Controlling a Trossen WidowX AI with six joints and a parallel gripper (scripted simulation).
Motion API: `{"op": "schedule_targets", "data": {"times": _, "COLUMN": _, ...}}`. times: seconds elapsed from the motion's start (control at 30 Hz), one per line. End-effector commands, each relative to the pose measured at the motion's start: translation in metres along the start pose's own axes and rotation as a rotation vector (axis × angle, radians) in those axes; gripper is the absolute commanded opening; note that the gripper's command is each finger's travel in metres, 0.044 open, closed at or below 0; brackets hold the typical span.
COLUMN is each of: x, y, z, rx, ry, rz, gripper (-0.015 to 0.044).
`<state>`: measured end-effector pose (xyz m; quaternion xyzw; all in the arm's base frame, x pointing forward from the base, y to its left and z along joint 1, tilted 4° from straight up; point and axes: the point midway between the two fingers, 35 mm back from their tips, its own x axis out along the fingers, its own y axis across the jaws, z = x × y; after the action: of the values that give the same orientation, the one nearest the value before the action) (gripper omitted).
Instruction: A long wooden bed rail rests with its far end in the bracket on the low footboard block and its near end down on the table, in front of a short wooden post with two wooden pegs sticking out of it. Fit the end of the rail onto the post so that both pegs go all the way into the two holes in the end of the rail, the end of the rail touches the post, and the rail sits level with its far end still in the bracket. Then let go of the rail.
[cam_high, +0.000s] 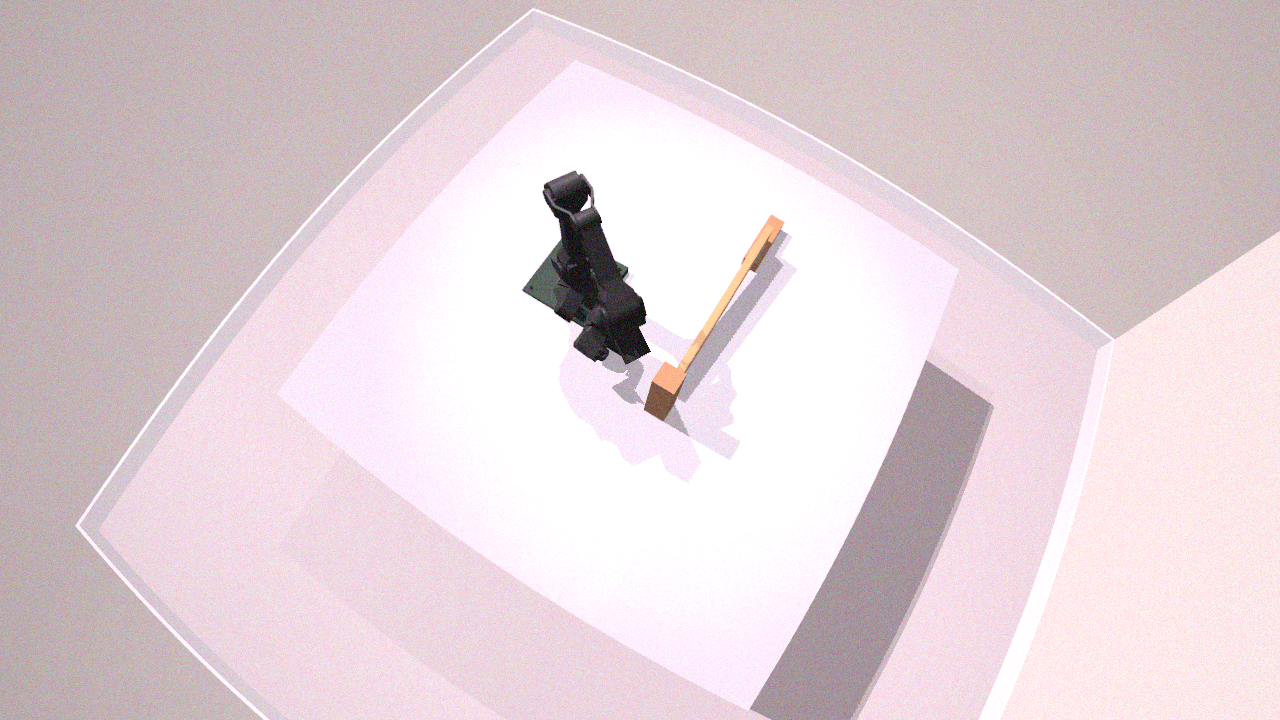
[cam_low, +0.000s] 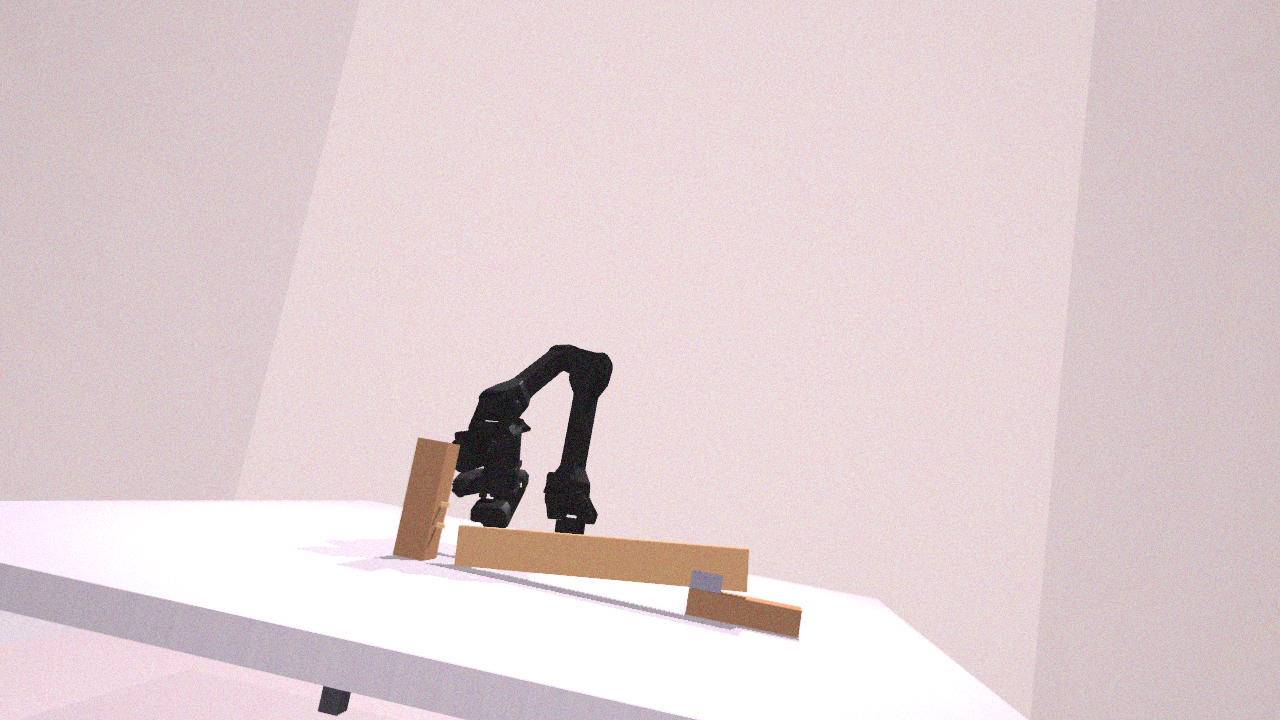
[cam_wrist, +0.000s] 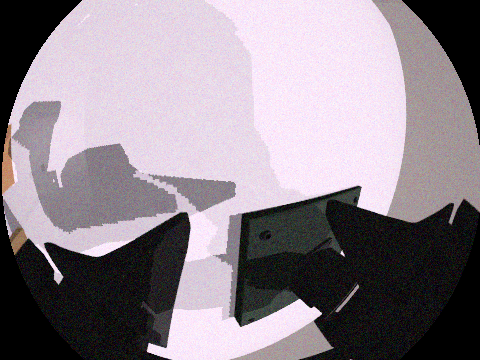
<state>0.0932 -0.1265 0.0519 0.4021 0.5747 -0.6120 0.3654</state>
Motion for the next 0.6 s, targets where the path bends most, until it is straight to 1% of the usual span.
{"op": "schedule_targets", "data": {"times": 0.0, "x": -0.001, "y": 0.001, "z": 0.0, "rx": -0.009, "ry": -0.003, "rz": 0.004, "gripper": 0.0426}}
{"op": "schedule_targets", "data": {"times": 0.03, "x": -0.003, "y": 0.004, "z": 0.0, "rx": -0.035, "ry": -0.012, "rz": 0.015, "gripper": 0.044}}
{"op": "schedule_targets", "data": {"times": 0.2, "x": -0.026, "y": 0.031, "z": -0.001, "rx": -0.297, "ry": -0.116, "rz": 0.114, "gripper": 0.044}}
{"op": "schedule_targets", "data": {"times": 0.3, "x": -0.046, "y": 0.059, "z": -0.009, "rx": -0.559, "ry": -0.226, "rz": 0.191, "gripper": 0.044}}
{"op": "schedule_targets", "data": {"times": 0.57, "x": -0.089, "y": 0.107, "z": -0.043, "rx": -1.153, "ry": -0.382, "rz": 0.265, "gripper": 0.044}}
